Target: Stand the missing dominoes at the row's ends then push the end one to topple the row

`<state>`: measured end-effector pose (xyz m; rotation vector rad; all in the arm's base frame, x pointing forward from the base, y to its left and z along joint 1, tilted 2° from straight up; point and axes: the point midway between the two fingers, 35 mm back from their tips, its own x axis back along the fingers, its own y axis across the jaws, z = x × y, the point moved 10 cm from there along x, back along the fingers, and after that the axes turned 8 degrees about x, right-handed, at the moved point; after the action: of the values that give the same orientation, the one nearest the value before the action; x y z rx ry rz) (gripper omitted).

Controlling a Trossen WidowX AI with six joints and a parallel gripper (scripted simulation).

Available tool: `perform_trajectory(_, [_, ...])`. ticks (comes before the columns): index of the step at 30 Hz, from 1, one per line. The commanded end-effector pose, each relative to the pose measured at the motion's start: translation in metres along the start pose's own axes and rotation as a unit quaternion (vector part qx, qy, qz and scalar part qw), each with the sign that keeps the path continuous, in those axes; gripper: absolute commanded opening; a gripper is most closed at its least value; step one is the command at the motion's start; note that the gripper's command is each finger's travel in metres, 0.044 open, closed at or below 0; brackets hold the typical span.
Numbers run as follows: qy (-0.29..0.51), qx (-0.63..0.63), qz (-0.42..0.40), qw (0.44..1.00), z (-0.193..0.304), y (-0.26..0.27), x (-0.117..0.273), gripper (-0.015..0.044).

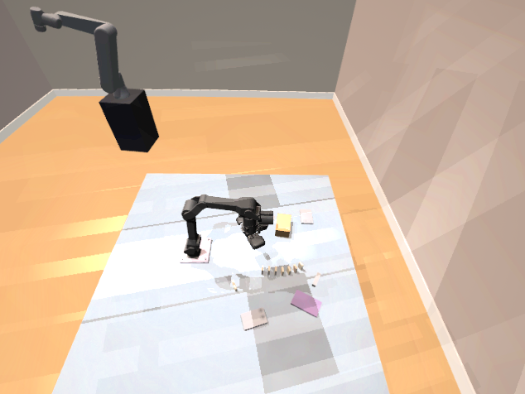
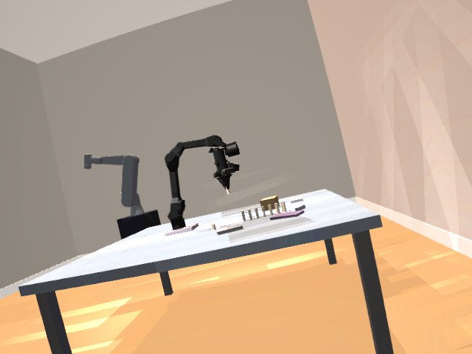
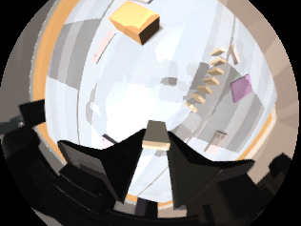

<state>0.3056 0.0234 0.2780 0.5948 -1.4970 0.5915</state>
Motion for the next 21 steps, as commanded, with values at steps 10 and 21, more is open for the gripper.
perform_trajectory(10, [0.005,-0.276,0.0,0.961,0.026,-0.081,-0.007,0.0107])
perform_trajectory(21, [0.005,-0.276,0.001,0.961,0.022,-0.087,-0.053,0.0107])
